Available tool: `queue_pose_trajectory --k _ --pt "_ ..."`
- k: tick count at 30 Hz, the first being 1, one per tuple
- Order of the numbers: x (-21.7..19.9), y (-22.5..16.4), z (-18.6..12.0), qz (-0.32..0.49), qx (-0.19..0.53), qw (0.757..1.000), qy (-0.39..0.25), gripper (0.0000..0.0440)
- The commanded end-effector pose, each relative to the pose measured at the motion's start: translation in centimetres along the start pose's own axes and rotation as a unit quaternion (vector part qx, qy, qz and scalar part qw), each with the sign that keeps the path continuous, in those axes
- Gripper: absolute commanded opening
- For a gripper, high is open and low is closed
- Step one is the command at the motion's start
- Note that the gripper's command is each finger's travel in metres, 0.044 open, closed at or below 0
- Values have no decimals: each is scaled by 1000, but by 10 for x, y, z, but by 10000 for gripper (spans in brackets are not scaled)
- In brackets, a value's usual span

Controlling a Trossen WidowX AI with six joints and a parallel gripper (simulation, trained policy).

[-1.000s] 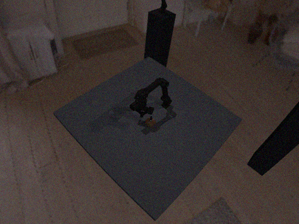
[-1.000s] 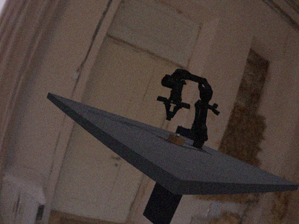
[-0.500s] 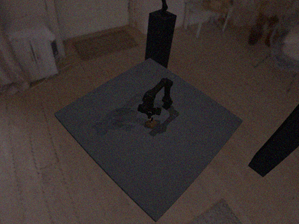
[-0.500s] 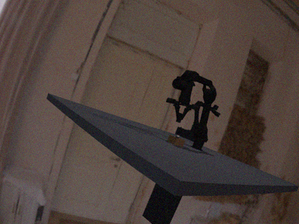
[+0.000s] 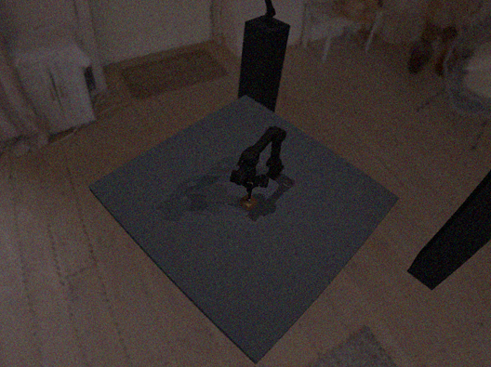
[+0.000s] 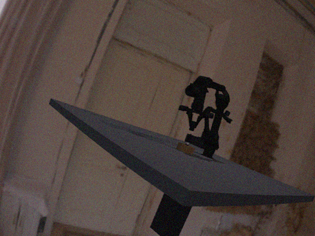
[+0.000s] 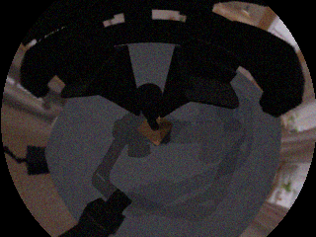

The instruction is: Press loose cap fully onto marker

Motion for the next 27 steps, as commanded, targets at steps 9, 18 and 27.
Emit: queue_pose_trajectory --k 9,18,27 --pt "-3 3 16 -4 -8 1000 -4 0" --pt "-3 4 34 -12 -16 1000 -11 0" --pt "-2 4 57 -28 -24 999 -22 0"
Point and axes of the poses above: the point midway between the two fingers, 35 mm back from their tips, its own z axis out along the fingers, its own x axis across the jaws, y = z × x, the point moved 4 cm from there along -z, back along the fingers, and after that the axes turned 4 degrees about -z, right-handed, at the moved point
